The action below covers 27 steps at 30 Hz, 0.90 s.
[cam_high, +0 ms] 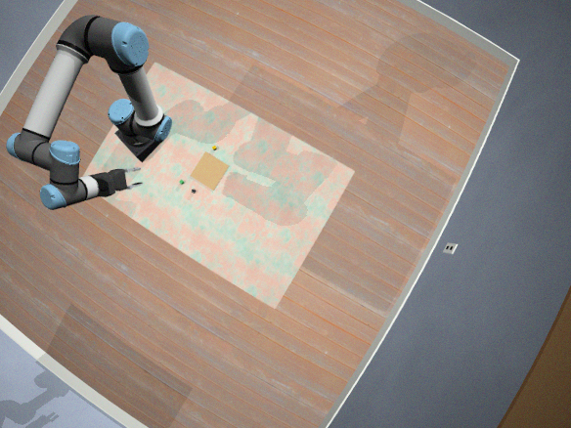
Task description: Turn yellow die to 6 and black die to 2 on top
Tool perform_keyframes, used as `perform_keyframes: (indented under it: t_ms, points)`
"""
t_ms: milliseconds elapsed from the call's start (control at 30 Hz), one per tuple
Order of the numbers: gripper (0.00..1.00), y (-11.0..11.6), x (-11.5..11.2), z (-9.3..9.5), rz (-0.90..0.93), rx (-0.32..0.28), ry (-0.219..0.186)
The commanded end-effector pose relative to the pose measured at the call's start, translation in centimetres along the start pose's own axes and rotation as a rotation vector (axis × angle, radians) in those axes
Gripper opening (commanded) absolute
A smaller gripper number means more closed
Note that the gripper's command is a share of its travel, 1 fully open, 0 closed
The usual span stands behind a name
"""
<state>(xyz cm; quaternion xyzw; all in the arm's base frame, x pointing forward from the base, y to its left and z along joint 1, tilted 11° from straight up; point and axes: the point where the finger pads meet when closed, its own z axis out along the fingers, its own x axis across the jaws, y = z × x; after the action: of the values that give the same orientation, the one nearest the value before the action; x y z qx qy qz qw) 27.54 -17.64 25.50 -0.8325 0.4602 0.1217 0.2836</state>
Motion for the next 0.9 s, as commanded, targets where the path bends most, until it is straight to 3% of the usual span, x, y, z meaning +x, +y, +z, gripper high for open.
perform_keyframes:
  t_ms: [0,633,867]
  points:
    - [1.0,0.0,0.0,0.0,0.0,0.0,0.001]
    - [1.0,0.0,0.1,0.0,-0.001,-0.002,0.002]
    - [1.0,-0.4,1.6,1.9,-0.027,-0.05,0.028]
